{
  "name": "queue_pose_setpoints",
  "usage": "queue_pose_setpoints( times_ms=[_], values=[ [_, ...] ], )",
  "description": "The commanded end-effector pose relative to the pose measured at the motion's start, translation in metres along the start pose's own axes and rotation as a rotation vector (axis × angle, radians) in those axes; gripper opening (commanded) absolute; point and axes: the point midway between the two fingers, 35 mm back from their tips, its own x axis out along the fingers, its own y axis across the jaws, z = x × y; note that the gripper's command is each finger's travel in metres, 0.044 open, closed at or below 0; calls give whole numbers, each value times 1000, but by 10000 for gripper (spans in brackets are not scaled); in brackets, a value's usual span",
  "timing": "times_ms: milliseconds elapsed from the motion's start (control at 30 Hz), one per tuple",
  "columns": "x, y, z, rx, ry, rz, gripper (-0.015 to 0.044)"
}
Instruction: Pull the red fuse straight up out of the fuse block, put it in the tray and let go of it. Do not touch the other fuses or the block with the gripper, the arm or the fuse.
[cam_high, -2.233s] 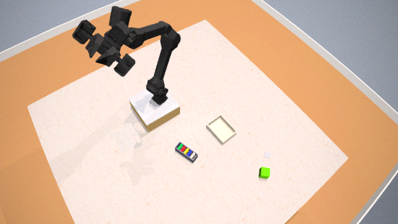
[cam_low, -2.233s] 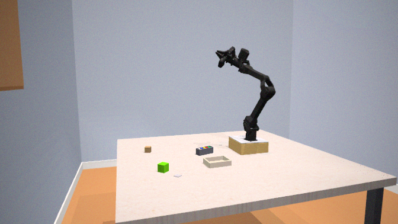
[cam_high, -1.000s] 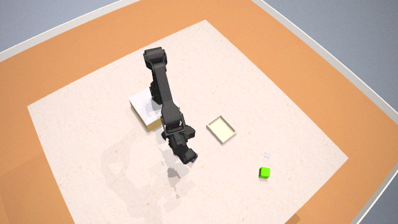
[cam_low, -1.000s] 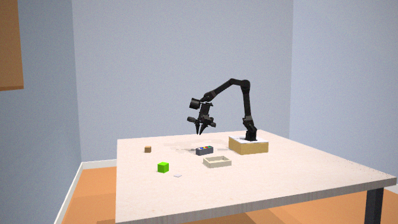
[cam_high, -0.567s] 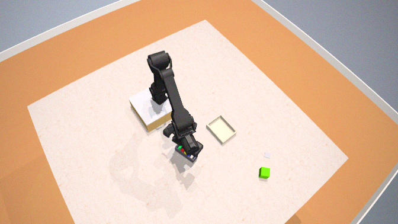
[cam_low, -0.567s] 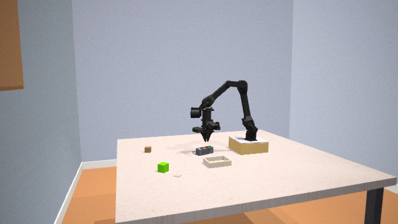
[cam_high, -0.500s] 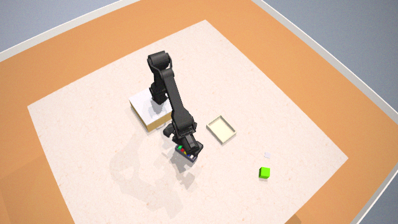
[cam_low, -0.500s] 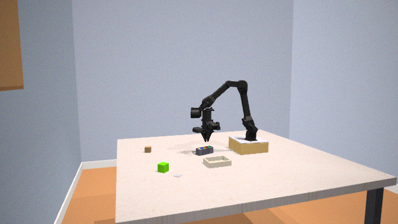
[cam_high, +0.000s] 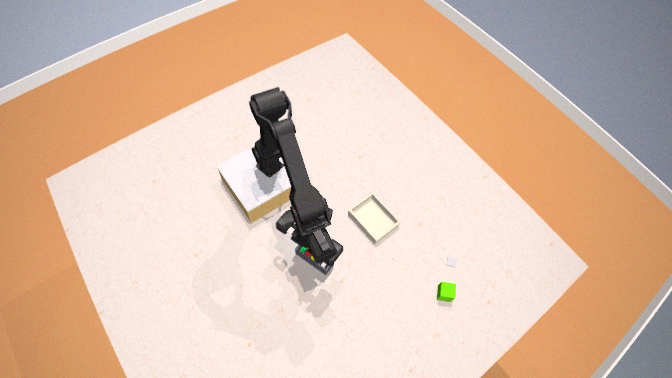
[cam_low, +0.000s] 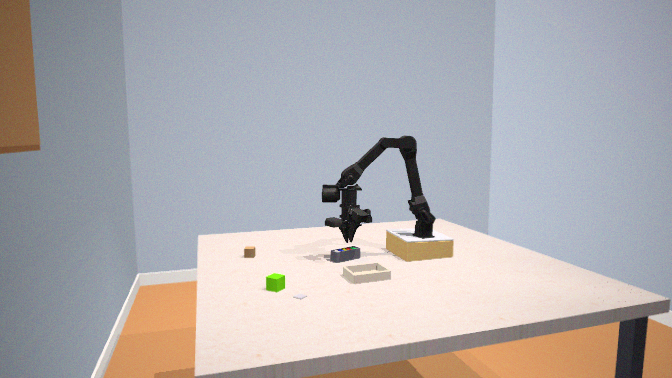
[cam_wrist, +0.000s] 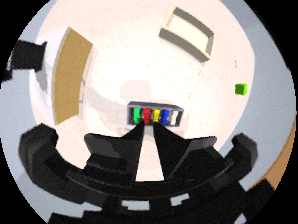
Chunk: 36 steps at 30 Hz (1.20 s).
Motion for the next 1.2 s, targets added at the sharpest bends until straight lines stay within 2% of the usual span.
queue_pose_setpoints(
  times_ms=[0, 1167],
  values=[
    [6, 2, 0, -5, 0, 10, 69],
    [26, 2, 1, -5, 0, 10, 69]
  ],
)
